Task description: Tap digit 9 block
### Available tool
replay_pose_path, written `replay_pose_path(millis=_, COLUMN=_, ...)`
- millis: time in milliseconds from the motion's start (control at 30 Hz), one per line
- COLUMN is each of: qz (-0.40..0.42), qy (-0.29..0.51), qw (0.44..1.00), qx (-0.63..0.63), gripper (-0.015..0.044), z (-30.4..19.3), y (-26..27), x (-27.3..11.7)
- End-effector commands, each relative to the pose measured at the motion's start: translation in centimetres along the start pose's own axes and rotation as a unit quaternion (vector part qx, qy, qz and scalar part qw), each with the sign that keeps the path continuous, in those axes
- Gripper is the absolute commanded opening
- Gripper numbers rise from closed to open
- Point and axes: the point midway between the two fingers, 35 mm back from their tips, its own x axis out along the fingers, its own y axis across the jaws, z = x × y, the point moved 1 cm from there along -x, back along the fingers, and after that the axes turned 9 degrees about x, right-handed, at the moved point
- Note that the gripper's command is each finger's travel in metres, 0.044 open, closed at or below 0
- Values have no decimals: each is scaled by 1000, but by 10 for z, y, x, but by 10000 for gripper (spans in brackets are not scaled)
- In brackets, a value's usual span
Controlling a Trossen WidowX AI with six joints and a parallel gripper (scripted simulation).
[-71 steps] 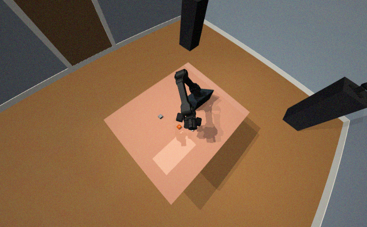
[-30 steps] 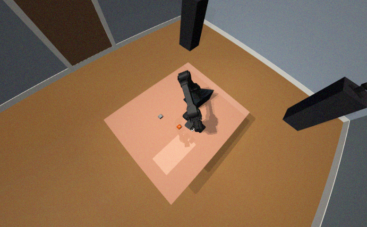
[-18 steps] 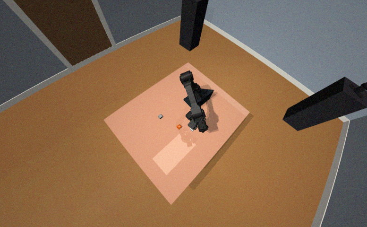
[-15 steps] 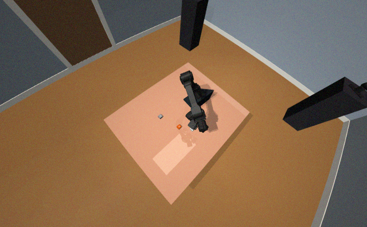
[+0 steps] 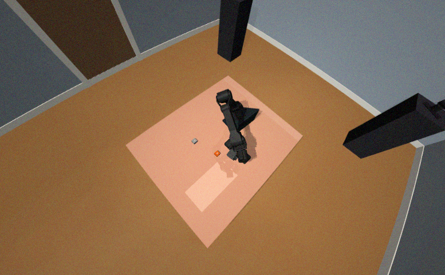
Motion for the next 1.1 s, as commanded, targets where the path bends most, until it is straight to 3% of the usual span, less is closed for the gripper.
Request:
replay_pose_path(millis=0, qz=-11, qy=5, qw=1000, qx=-3, gripper=190, z=-5, y=-7, x=34)
replay_pose_path(millis=233, qz=-11, qy=5, qw=1000, qx=-3, gripper=20, z=-5, y=-7, x=34)
replay_pose_path(millis=1067, qz=-11, qy=5, qw=1000, qx=-3, gripper=20, z=-5, y=-7, x=56)
